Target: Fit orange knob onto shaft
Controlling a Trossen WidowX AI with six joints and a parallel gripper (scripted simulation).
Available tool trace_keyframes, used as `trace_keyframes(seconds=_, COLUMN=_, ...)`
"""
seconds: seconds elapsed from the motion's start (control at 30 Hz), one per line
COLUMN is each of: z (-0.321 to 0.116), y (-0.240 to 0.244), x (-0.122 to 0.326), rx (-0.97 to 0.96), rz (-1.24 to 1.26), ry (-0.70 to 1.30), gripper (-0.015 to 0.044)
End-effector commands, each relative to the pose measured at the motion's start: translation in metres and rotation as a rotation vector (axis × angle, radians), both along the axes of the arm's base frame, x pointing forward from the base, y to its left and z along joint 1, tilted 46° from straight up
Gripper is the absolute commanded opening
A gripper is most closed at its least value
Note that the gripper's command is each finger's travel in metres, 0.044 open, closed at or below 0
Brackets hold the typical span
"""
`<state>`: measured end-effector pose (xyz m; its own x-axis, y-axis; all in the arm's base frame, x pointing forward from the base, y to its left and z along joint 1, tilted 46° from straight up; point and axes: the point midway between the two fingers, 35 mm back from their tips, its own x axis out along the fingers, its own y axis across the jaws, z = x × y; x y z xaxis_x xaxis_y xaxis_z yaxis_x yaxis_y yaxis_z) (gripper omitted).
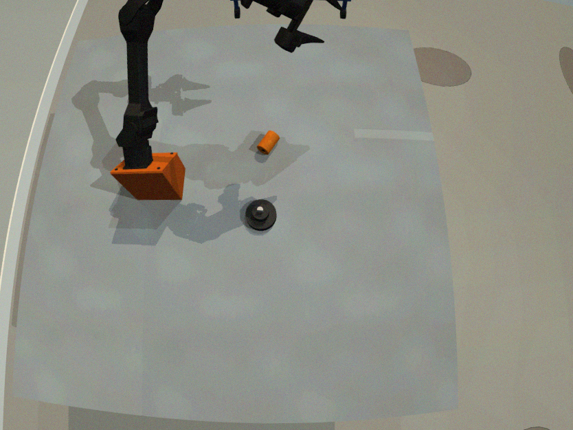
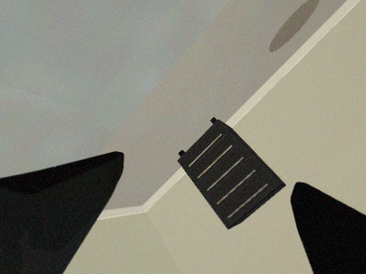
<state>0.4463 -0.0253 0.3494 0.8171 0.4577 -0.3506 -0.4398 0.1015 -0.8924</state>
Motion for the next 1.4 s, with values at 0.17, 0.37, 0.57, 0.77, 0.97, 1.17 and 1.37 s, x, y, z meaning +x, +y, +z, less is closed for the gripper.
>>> trace_keyframes(seconds=0.17, z=-0.099, y=0.051, x=0.004, rx=0.185, rz=-0.019, ry=0.454, gripper=0.0440)
trace_keyframes(seconds=0.37, z=-0.194, y=0.106, x=-0.028, rx=0.260, rz=-0.095, ry=0.945, gripper=0.0440)
trace_keyframes(seconds=0.57, z=-0.274, y=0.151, x=-0.095, rx=0.190, rz=-0.270, ry=1.458, gripper=0.0440)
trace_keyframes(seconds=0.77, z=-0.275, y=0.156, x=-0.105, rx=0.183, rz=-0.281, ry=1.480, gripper=0.0440)
trace_keyframes(seconds=0.97, z=-0.290, y=0.172, x=-0.105, rx=0.184, rz=-0.280, ry=1.480, gripper=0.0440)
trace_keyframes(seconds=1.17, z=-0.292, y=0.175, x=-0.105, rx=0.184, rz=-0.280, ry=1.480, gripper=0.0440)
trace_keyframes(seconds=1.37, z=-0.299, y=0.182, x=-0.104, rx=0.184, rz=-0.280, ry=1.480, gripper=0.0440)
